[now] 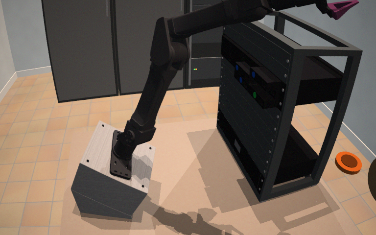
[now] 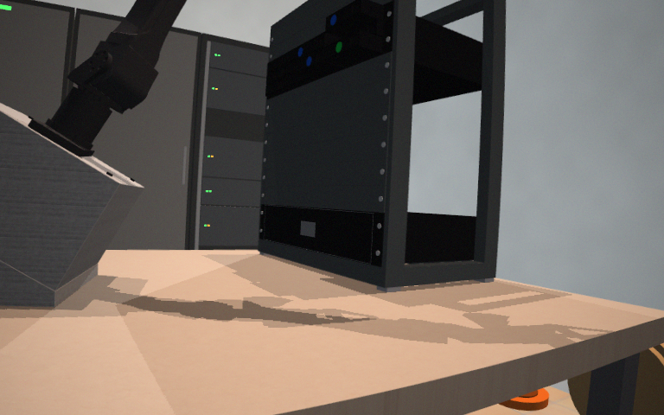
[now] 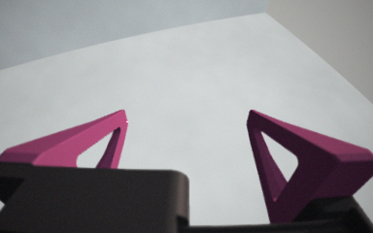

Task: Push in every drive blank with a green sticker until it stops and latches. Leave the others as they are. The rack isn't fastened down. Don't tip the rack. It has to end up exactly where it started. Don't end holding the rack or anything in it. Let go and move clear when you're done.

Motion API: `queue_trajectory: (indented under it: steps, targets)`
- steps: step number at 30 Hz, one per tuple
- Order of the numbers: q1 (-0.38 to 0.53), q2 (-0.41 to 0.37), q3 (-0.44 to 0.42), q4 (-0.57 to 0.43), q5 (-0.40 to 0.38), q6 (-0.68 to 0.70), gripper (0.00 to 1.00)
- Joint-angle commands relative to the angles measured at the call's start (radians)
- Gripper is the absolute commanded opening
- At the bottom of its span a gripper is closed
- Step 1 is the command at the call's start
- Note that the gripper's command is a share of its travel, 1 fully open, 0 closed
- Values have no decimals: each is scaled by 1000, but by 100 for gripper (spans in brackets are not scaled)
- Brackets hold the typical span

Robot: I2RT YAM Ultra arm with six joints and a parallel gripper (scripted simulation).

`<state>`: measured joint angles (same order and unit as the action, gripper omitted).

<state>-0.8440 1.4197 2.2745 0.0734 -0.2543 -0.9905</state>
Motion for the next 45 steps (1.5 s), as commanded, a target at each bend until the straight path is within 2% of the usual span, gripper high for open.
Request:
queue_trajectory:
  steps: [1, 13, 16, 18, 32, 35, 45]
  targets:
    - [24, -32, -20, 34, 34, 66, 100]
    - [268, -113, -174, 107, 99, 251, 100]
    - [317, -129, -207, 124, 114, 285, 100]
    - [317, -129, -207, 124, 114, 285, 100]
    - [588, -219, -378, 204, 187, 492, 100]
    - [593, -220, -382, 210, 191, 489, 100]
    - [799, -271, -489, 261, 245, 655, 100]
